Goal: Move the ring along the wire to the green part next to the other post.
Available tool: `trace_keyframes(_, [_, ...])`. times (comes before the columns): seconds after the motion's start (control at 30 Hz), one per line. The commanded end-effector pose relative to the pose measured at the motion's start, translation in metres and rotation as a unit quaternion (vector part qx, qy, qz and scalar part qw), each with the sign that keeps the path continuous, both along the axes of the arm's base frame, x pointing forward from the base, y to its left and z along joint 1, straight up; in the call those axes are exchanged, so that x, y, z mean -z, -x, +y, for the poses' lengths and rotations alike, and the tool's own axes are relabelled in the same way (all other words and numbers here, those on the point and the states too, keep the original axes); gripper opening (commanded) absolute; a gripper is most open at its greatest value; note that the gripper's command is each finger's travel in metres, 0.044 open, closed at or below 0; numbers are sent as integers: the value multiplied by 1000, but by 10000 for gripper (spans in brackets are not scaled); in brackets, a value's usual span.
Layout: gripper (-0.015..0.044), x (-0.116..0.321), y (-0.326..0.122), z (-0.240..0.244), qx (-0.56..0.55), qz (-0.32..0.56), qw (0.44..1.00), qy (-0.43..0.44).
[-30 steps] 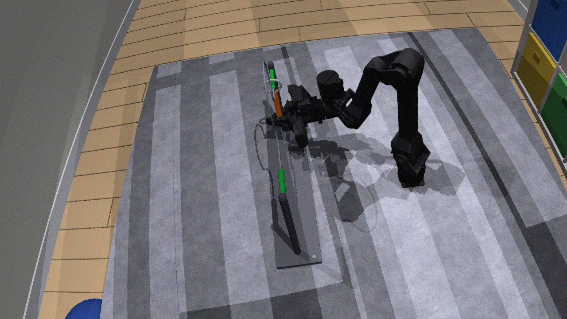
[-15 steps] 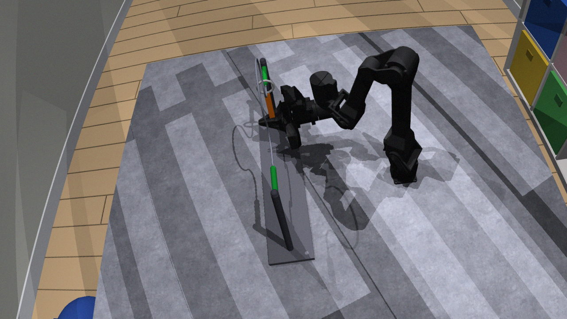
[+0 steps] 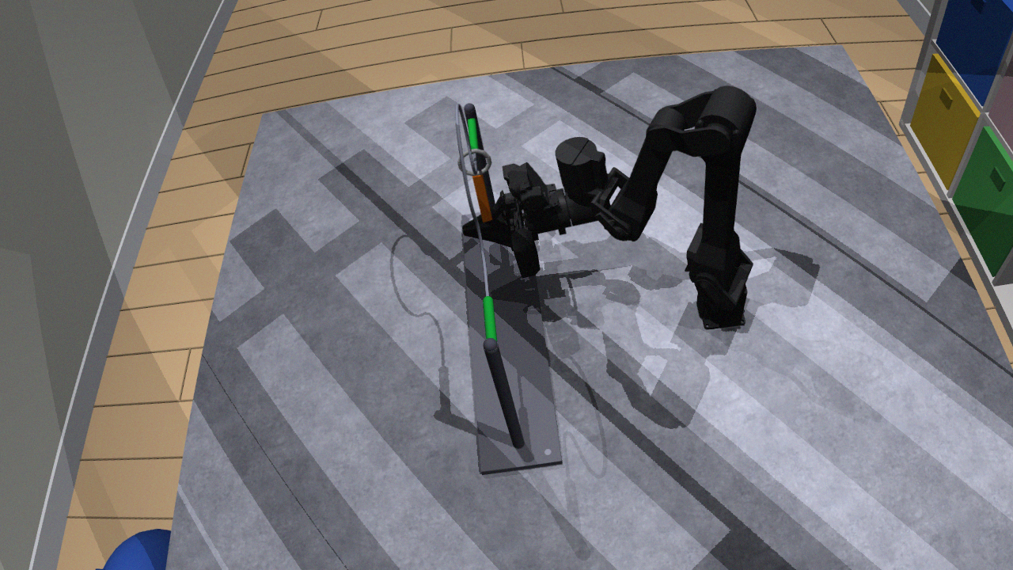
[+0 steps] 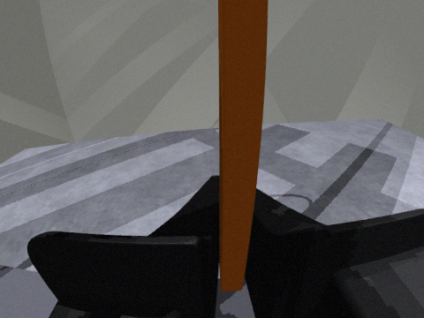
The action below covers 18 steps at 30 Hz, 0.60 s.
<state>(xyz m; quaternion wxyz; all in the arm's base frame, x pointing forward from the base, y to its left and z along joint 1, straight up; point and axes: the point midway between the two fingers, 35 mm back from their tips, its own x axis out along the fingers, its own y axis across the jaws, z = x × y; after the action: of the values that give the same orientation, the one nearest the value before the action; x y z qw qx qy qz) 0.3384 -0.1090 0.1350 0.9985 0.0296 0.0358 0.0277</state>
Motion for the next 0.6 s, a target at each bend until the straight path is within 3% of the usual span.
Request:
trace_keyframes(0.0, [-150, -1, 1, 8, 0, -1, 1000, -16])
trace_keyframes(0.57, [-150, -12, 3, 57, -3, 5, 987, -160])
